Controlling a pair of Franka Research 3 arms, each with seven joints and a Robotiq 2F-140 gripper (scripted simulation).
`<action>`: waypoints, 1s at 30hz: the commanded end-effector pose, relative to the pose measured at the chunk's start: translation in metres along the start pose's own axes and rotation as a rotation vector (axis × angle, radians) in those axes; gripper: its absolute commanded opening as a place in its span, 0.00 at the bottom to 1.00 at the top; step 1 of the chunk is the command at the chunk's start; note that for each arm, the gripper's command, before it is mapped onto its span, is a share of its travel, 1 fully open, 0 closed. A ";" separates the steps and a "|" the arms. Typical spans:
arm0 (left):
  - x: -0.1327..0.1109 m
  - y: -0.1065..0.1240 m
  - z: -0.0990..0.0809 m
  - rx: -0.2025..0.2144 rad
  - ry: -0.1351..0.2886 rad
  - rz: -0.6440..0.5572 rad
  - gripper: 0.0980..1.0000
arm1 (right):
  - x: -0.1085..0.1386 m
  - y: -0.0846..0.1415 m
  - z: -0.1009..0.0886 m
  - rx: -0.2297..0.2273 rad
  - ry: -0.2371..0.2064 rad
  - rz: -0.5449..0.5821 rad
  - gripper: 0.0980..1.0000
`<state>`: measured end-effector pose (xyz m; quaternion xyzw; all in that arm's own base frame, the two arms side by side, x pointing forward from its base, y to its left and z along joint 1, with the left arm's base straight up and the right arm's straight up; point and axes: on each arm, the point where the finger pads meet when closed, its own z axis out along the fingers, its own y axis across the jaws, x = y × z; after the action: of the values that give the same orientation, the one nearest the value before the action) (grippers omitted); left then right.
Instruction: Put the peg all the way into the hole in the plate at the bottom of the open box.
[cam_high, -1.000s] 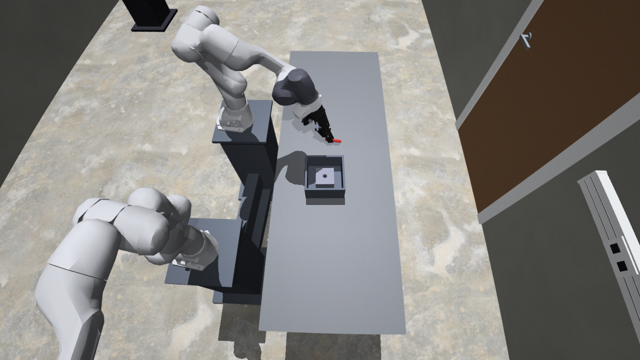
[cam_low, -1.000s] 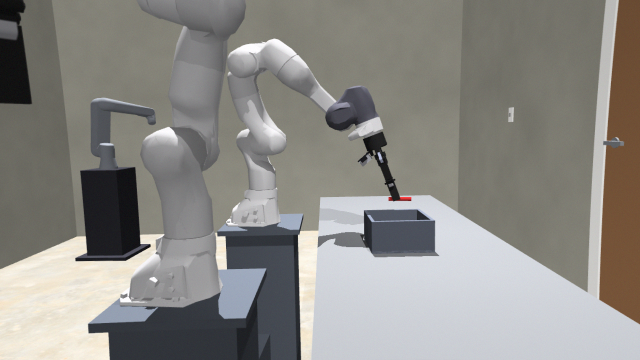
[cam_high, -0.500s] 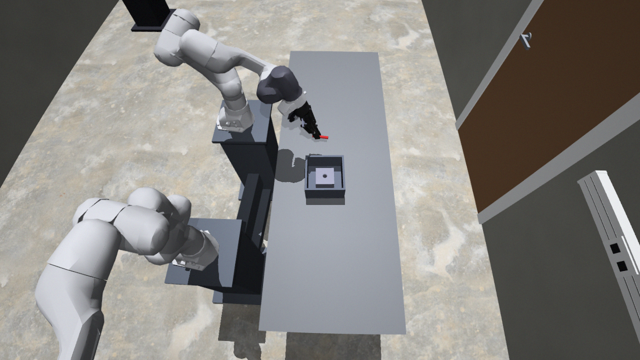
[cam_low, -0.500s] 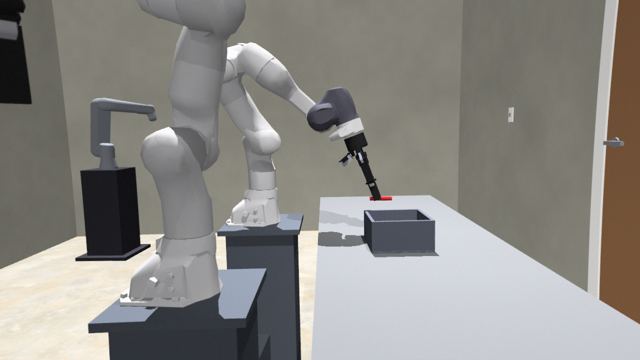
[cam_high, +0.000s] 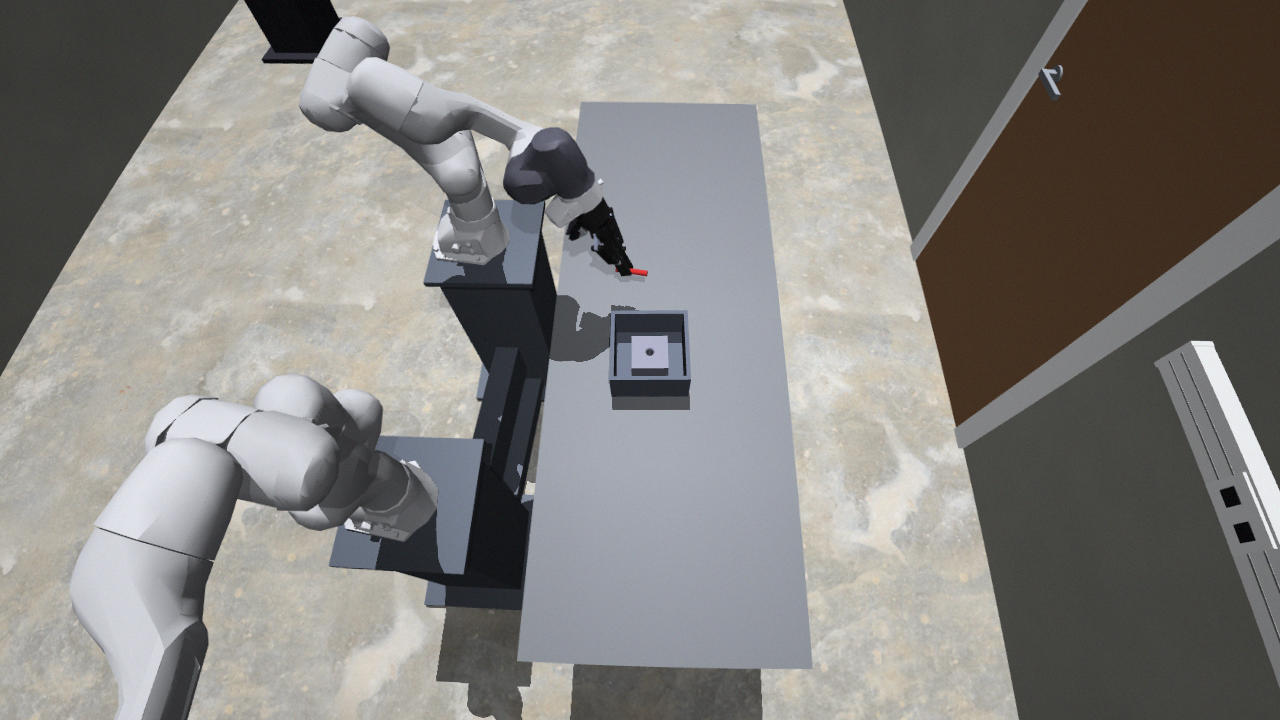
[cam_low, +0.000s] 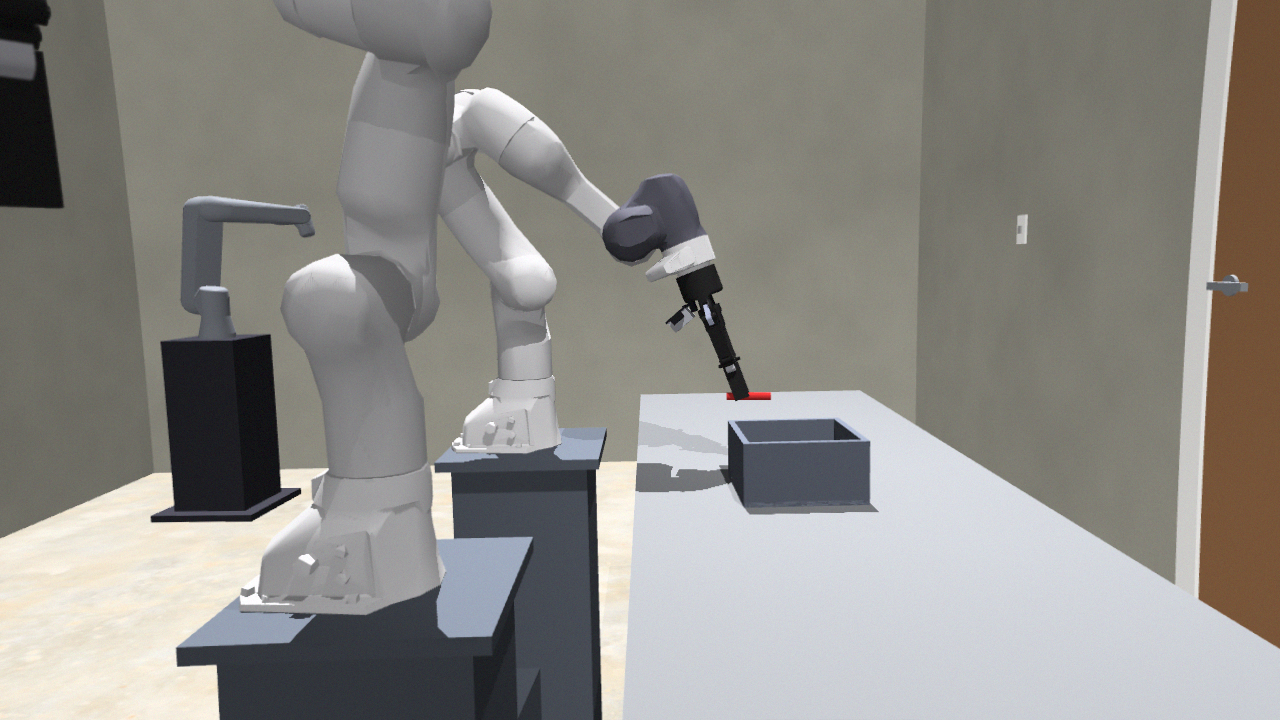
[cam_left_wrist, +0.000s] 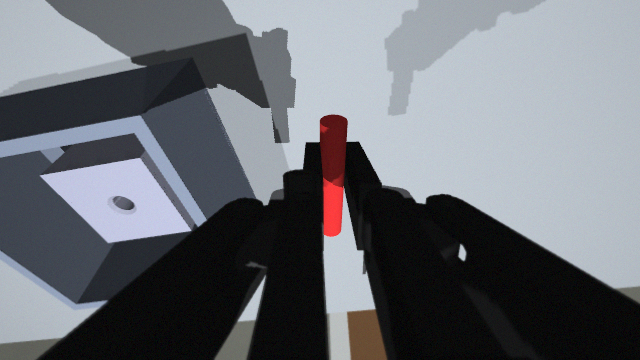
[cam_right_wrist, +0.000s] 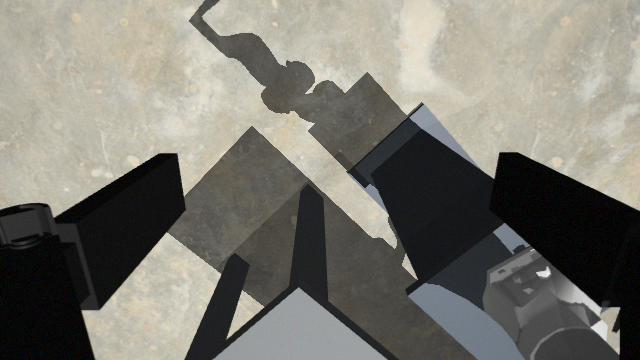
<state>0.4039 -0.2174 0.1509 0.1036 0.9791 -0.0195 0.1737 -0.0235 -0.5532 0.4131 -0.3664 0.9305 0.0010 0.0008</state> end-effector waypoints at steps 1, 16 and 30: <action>0.001 0.000 0.000 0.001 0.002 0.010 0.00 | 0.000 -0.001 0.000 0.001 0.002 0.006 1.00; 0.008 0.000 0.017 0.001 0.002 0.010 0.00 | 0.000 -0.001 0.000 0.001 0.002 0.006 1.00; 0.015 0.000 0.036 0.001 0.002 0.010 0.00 | 0.000 -0.001 0.000 0.001 0.002 0.006 1.00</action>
<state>0.3975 -0.2170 0.1099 0.1082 0.9804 -0.0192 0.1638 -0.0235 -0.5532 0.4131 -0.3664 0.9305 0.0010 0.0008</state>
